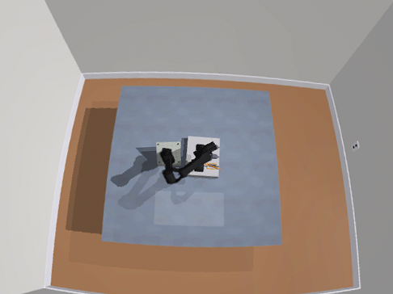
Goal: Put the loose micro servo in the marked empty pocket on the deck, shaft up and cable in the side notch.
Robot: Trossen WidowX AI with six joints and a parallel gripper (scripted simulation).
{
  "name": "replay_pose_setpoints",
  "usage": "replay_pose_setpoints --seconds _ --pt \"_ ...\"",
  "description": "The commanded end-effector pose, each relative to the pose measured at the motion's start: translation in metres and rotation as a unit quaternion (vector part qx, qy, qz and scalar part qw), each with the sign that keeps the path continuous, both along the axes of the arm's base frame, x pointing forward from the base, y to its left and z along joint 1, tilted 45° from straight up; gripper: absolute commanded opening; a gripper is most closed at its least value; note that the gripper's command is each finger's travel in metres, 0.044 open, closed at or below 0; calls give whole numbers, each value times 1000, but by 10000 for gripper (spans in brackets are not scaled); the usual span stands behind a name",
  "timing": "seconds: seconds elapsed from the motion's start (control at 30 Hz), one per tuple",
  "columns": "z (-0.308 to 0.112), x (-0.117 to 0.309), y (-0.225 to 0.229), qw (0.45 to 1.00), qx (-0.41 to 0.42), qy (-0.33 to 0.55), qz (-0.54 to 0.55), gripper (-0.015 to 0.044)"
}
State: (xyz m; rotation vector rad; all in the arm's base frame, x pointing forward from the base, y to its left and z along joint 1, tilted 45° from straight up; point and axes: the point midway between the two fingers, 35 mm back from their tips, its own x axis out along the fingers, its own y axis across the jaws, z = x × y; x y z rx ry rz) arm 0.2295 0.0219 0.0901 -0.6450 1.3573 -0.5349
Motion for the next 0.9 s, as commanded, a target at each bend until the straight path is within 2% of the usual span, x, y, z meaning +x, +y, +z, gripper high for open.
replay_pose_setpoints --seconds 0.0,0.87 --pt "2 9 1 1000 -2 1 4 0" --pt "12 107 13 1000 -2 -2 4 0"
